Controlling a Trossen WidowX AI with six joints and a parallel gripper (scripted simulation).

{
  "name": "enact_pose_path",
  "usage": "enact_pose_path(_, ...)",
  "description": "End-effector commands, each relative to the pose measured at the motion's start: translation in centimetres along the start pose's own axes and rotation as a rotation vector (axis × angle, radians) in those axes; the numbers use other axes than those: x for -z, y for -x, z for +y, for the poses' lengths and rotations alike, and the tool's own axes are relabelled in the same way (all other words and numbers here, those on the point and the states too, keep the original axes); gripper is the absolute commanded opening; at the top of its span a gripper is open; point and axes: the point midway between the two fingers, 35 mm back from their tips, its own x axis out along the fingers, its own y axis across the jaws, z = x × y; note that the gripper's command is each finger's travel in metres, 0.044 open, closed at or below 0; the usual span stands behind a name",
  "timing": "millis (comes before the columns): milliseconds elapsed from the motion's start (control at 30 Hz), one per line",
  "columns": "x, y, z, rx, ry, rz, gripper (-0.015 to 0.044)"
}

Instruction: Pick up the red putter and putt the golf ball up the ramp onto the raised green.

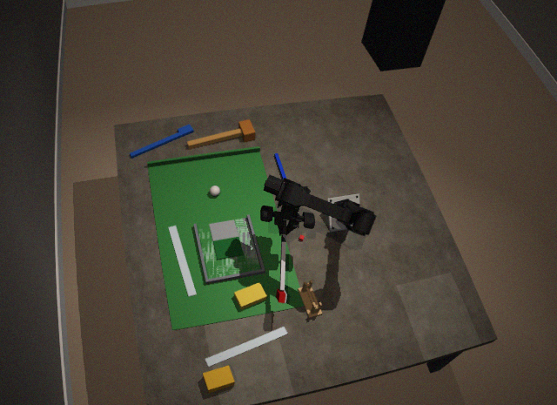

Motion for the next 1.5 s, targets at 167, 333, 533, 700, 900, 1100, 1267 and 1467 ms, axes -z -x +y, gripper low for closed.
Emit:
enact_pose_path(167, -4.6, 2.4, 4.0, -0.054, -0.179, -0.048, 0.0)
enact_pose_path(333, -7.2, 3.5, 5.6, -0.079, -0.281, -0.068, 0.0)
enact_pose_path(533, -10.5, 5.0, 7.3, -0.109, -0.416, -0.088, 0.0)
enact_pose_path(700, -13.7, 6.1, 8.2, -0.136, -0.534, -0.098, 0.0)
enact_pose_path(900, -17.8, 7.4, 8.8, -0.169, -0.679, -0.101, 0.0)
enact_pose_path(1100, -21.7, 8.6, 9.4, -0.198, -0.814, -0.113, 0.0)
enact_pose_path(1267, -24.9, 9.5, 9.7, -0.222, -0.927, -0.124, 0.0)
enact_pose_path(1467, -29.0, 10.4, 9.6, -0.252, -1.062, -0.133, 0.0)
